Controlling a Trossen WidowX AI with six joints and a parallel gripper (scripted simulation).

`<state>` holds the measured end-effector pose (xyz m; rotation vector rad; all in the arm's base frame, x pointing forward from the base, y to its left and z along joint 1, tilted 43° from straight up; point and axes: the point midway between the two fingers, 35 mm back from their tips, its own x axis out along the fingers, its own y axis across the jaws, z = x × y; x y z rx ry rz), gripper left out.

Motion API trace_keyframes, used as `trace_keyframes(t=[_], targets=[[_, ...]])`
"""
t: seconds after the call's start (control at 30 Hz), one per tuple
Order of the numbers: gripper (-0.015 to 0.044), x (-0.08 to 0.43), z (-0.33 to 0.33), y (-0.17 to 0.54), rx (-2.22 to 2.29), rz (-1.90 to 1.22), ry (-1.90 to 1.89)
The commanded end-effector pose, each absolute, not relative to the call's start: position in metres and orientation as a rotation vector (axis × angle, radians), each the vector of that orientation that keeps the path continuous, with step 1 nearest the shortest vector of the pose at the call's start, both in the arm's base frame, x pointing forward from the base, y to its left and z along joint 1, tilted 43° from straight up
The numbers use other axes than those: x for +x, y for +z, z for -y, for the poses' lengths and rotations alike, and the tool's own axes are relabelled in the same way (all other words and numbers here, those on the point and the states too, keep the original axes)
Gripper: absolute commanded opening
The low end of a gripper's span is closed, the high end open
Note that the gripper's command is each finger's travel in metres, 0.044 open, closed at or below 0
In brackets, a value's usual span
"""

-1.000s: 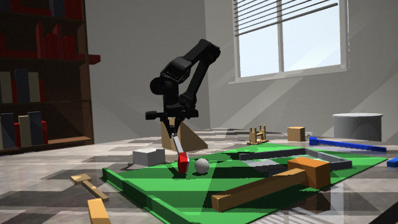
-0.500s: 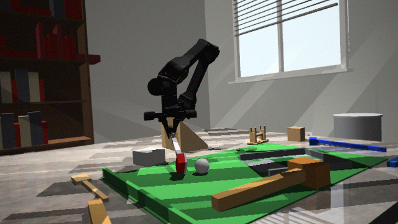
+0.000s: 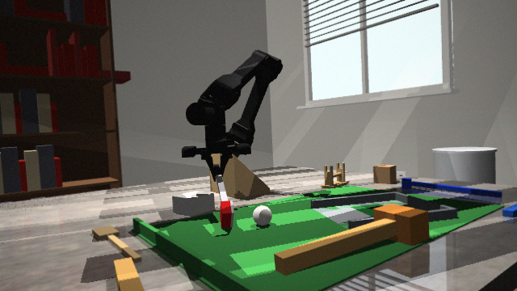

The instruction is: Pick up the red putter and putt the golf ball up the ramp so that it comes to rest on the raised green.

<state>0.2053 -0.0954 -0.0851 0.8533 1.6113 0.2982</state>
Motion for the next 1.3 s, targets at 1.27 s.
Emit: trace_keyframes(t=[1.27], targets=[[0.0000, 0.249, 0.041, 0.033, 0.851, -1.601, 0.319]])
